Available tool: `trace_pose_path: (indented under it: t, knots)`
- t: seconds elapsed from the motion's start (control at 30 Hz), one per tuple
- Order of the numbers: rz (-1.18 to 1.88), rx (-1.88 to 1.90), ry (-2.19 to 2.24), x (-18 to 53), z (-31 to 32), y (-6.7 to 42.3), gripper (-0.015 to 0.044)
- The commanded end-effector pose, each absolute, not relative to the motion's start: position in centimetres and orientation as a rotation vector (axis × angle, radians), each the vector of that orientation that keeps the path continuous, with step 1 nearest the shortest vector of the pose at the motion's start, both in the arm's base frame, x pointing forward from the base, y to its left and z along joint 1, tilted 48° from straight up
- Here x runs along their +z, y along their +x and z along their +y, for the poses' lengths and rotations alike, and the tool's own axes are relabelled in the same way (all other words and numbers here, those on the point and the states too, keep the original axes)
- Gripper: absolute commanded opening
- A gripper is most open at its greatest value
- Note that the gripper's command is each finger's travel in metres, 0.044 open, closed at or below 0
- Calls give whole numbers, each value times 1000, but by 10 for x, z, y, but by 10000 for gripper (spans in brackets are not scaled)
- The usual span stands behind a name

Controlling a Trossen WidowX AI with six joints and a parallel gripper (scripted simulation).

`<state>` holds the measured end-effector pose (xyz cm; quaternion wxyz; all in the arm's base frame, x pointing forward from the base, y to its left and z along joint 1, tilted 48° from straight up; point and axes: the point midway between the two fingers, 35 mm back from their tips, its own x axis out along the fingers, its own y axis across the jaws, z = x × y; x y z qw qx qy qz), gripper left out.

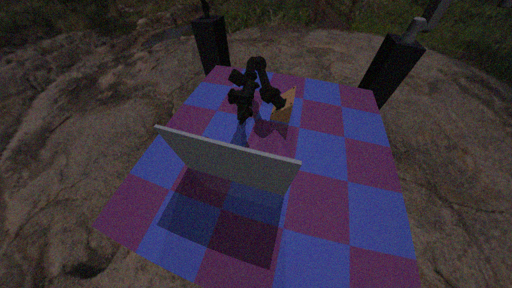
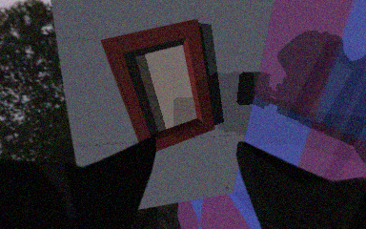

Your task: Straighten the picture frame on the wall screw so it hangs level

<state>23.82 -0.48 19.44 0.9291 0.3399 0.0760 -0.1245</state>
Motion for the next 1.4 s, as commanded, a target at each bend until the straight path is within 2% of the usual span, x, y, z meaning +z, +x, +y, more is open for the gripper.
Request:
trace_pose_path:
  t: [0.0,0.3,1.37]
  knots:
    - [108,-168,601,204,15,230,260]
    - [-3,26,443,223,57,201,260]
    - [-5,29,441,223,57,200,260]
